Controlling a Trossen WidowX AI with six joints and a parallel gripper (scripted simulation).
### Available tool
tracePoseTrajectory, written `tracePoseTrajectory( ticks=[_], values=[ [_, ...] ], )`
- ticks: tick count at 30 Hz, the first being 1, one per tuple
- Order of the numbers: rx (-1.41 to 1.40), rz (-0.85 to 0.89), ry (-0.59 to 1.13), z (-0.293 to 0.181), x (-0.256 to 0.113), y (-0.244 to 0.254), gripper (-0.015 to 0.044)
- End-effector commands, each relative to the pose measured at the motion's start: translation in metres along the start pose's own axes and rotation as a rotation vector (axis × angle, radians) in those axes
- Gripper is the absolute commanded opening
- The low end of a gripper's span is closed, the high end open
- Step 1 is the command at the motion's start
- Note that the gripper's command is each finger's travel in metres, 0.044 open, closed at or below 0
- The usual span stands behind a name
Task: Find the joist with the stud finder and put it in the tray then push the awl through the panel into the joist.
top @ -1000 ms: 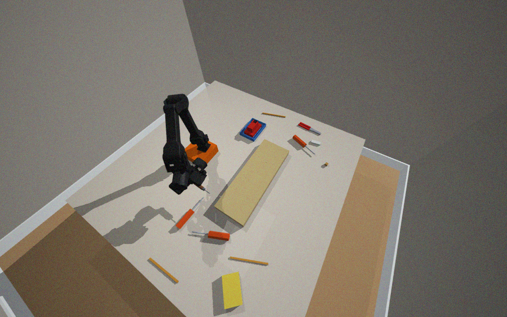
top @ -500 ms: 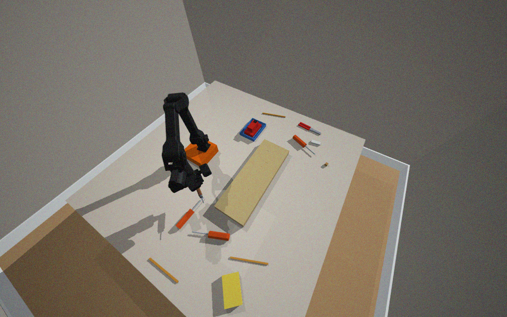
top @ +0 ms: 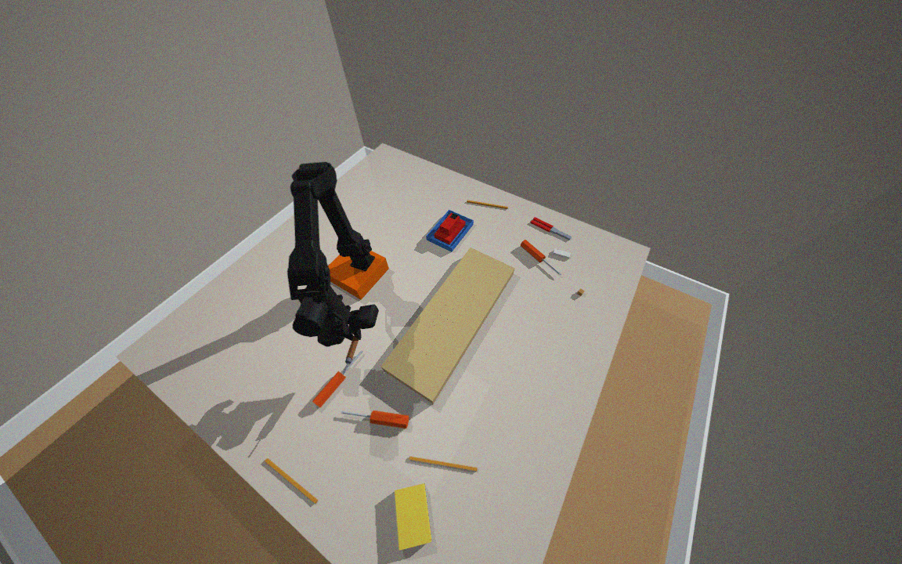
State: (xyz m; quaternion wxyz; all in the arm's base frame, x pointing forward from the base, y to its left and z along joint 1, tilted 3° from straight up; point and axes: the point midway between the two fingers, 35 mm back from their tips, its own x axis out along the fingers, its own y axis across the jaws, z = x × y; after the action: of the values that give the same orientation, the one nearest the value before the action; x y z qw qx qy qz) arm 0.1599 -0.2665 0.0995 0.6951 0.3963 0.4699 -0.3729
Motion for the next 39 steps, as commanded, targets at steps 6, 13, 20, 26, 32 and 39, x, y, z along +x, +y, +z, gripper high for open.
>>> tracePoseTrajectory(
  ticks=[6,13,20,26,32,39],
  values=[
    [0.307,0.123,-0.086,0.014,-0.003,0.012,0.0000],
    [0.532,0.230,-0.120,0.023,-0.007,0.021,0.0000],
    [0.747,0.346,-0.129,0.032,-0.012,0.029,0.0000],
    [0.923,0.450,-0.117,0.038,-0.018,0.036,0.0000],
    [1.090,0.556,-0.084,0.044,-0.025,0.043,0.0000],
    [1.273,0.678,-0.019,0.049,-0.034,0.050,0.0000]
  ],
)
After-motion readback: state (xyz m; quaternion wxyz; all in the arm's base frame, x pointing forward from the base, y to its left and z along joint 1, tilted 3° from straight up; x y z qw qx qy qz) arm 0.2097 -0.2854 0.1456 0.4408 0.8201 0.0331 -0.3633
